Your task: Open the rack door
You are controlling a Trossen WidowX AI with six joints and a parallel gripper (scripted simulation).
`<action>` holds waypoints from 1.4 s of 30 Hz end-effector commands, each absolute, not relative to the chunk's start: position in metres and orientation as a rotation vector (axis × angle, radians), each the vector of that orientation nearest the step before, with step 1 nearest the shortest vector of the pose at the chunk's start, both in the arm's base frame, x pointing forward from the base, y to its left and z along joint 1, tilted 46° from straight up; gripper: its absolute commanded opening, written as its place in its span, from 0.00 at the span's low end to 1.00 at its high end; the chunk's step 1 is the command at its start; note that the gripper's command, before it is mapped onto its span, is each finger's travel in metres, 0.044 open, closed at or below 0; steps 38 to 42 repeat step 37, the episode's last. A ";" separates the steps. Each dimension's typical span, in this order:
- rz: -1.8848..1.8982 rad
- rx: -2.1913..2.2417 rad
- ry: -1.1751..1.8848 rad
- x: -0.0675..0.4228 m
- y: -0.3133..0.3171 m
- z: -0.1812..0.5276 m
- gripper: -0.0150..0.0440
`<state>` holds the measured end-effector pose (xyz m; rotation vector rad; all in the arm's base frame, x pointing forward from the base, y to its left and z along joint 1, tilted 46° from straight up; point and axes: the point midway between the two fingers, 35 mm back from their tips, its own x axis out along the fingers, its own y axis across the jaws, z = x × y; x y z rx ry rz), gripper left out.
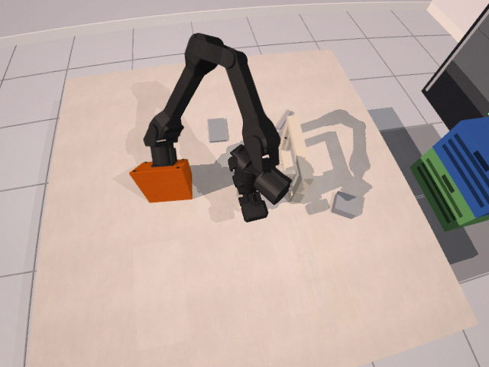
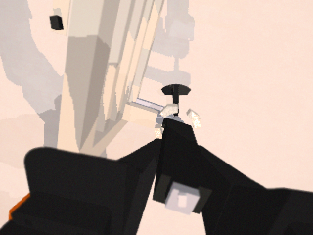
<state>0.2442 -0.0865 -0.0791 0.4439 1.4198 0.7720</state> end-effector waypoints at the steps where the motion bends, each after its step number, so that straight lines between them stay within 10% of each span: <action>1: 0.779 0.437 1.416 0.244 -0.087 -0.079 0.46; 8: 0.779 0.437 1.416 0.244 -0.087 -0.079 0.74; 42: 0.776 0.435 1.418 0.247 -0.122 -0.046 0.74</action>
